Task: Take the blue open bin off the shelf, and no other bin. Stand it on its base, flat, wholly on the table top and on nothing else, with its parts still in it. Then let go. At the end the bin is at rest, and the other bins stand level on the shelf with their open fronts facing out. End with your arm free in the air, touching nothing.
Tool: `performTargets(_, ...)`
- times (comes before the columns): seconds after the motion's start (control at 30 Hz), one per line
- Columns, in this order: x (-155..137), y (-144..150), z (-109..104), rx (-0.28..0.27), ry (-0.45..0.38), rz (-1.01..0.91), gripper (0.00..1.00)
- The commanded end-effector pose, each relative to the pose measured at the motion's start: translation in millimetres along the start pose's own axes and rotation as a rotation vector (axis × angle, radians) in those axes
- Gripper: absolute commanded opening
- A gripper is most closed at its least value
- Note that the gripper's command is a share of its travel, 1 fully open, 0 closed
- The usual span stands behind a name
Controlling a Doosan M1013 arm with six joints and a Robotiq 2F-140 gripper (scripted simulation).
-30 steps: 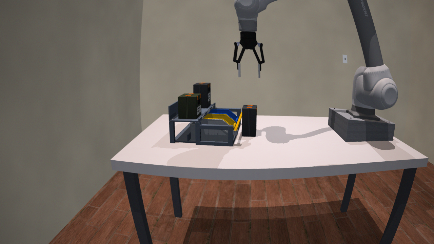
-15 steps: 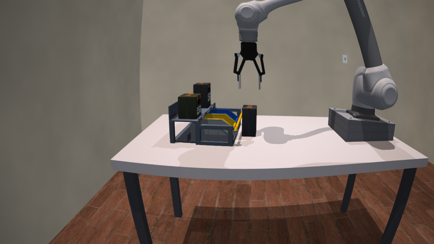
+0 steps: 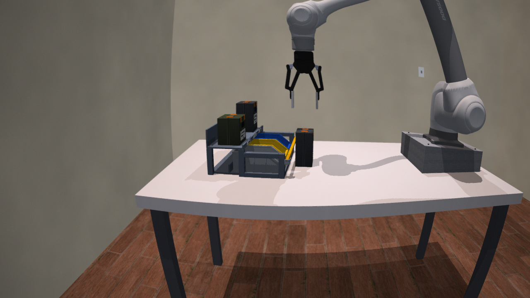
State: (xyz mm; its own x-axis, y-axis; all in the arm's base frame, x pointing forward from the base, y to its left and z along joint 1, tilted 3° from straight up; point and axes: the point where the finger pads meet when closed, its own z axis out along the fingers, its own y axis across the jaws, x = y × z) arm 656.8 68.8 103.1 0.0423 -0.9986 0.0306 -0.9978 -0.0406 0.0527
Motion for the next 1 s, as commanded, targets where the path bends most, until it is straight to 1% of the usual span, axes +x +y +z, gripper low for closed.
performTargets(0.0, 0.0, 0.0, -0.1, 0.000, 0.000, 0.000, 0.57)
performTargets(0.27, 0.0, 0.0, -0.1, 0.000, 0.000, 0.000, 0.57)
performTargets(0.43, 0.0, 0.0, -6.6, 0.000, 0.000, 0.000, 0.57)
performTargets(0.97, 0.0, 0.0, -9.1, 0.000, 0.000, 0.000, 0.57)
